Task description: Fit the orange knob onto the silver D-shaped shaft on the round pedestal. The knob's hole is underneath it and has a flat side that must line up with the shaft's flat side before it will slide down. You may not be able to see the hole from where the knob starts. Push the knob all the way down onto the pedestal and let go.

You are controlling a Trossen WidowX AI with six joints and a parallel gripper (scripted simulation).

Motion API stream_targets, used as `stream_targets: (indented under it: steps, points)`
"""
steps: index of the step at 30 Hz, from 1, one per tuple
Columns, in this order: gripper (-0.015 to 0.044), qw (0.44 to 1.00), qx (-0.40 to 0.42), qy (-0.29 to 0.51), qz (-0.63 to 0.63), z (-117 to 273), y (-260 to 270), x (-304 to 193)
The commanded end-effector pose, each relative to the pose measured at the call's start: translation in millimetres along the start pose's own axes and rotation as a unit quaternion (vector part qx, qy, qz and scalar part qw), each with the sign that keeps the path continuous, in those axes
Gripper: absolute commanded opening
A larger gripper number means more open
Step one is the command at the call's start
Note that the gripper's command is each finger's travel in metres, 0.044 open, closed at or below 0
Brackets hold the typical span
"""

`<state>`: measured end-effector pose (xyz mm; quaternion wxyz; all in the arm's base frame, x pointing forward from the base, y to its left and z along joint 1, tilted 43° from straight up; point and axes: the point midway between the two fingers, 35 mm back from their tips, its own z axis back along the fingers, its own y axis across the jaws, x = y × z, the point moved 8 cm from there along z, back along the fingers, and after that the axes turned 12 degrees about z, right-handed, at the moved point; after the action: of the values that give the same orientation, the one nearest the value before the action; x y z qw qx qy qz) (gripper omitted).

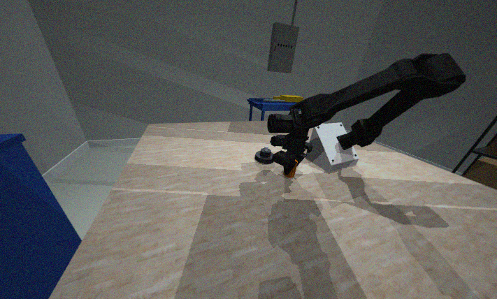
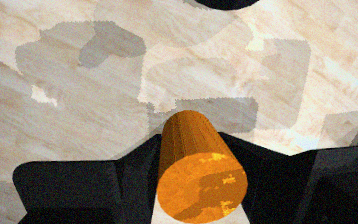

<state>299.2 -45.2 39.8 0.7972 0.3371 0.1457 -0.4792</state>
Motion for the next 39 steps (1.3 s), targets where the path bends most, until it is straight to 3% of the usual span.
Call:
stream_targets:
  steps: [1, 5, 27, 39]
  points:
    - [0.0092, 1.000, 0.000, 0.002, -0.003, -1, 0, 0]
    - [0.0000, 0.999, -0.001, -0.024, -0.025, 15, -1, 5]
    - [0.0000, 1.000, -0.002, -0.001, -0.004, 136, 11, -4]
    - [0.0000, 0.999, 0.035, -0.006, -0.007, 142, 3, -10]
